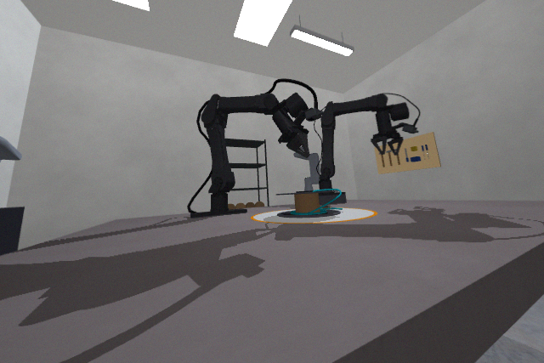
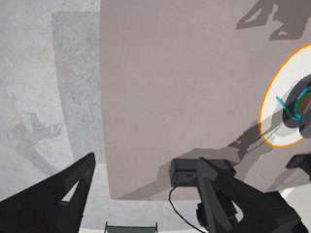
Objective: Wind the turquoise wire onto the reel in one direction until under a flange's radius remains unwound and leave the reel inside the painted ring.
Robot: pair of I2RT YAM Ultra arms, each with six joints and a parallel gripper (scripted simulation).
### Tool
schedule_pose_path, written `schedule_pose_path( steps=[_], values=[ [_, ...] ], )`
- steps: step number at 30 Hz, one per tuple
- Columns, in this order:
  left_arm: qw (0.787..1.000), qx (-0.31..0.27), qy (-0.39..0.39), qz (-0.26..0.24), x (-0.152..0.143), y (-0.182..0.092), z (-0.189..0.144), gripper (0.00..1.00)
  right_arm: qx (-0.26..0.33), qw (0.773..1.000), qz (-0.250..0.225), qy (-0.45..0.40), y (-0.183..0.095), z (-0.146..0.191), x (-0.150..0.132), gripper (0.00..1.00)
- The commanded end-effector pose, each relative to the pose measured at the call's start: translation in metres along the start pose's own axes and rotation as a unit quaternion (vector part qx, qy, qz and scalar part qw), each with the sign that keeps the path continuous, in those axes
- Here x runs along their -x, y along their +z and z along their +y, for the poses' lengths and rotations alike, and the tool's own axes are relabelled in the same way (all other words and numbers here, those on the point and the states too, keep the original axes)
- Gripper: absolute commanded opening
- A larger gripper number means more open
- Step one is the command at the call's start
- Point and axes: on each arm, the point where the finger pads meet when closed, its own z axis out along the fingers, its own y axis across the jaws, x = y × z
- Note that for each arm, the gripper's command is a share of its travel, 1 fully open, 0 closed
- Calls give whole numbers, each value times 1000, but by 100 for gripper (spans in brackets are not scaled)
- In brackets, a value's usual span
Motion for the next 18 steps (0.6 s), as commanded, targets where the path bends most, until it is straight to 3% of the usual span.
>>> schedule_pose_path(
  steps=[1,3,11,18],
  values=[
    [1000,22,3,-21,6,-18,1,100,-19,997,65,47,1,-5,-9,0],
    [1000,22,3,-21,6,-18,1,100,-19,997,65,47,1,-5,-9,0],
    [1000,22,3,-21,6,-18,1,100,-57,980,173,86,24,-11,-26,0],
    [1000,22,3,-21,6,-18,1,100,-76,965,228,106,36,-12,-37,0]
  ],
)
